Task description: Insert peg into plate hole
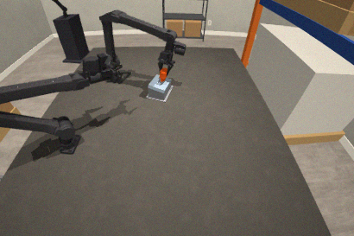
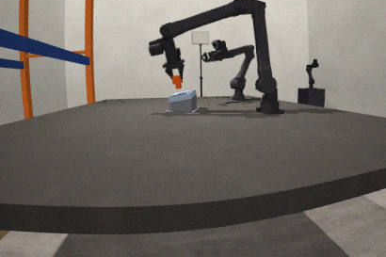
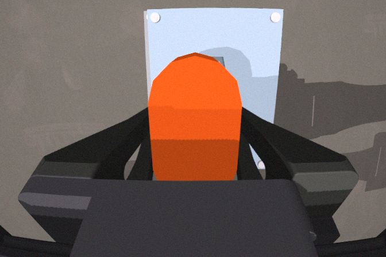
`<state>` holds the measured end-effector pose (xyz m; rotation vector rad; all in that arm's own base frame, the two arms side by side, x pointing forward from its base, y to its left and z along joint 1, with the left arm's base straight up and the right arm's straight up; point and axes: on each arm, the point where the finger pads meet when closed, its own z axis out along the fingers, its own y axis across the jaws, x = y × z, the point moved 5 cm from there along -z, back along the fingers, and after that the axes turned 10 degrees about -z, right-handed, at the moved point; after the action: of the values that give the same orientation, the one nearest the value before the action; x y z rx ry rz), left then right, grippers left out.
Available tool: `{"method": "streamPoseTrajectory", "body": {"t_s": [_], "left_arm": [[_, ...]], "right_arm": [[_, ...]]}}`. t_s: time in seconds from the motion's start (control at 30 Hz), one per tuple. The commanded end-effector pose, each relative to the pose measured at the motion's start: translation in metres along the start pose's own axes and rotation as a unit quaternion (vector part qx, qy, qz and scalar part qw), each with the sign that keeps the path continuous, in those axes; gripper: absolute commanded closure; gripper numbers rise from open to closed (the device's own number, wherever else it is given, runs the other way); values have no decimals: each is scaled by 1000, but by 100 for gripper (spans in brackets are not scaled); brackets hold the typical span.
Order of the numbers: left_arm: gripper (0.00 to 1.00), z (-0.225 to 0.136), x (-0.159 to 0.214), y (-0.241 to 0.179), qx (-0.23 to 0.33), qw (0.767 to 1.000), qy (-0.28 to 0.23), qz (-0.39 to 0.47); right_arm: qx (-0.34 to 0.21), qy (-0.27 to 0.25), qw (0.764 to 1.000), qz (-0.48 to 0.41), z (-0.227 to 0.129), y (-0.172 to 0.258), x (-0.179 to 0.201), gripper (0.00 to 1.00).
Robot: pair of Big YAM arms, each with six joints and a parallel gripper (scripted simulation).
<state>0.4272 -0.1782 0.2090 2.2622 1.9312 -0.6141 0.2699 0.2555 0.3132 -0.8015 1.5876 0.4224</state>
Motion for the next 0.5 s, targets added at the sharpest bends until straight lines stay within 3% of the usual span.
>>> {"method": "streamPoseTrajectory", "body": {"t_s": [0.0, 0.37, 0.47], "left_arm": [[60, -14, -1, 0, -16, 1000, -4, 5], [60, -15, -3, 7, -12, 1000, -3, -3], [60, 4, 6, -4, 3, 1000, -1, -13]], "right_arm": [[6, -22, 1000, 1, 1, -5, -21, 0], [6, -22, 1000, 1, 1, -5, -21, 0], [6, -22, 1000, 1, 1, -5, -21, 0]]}}
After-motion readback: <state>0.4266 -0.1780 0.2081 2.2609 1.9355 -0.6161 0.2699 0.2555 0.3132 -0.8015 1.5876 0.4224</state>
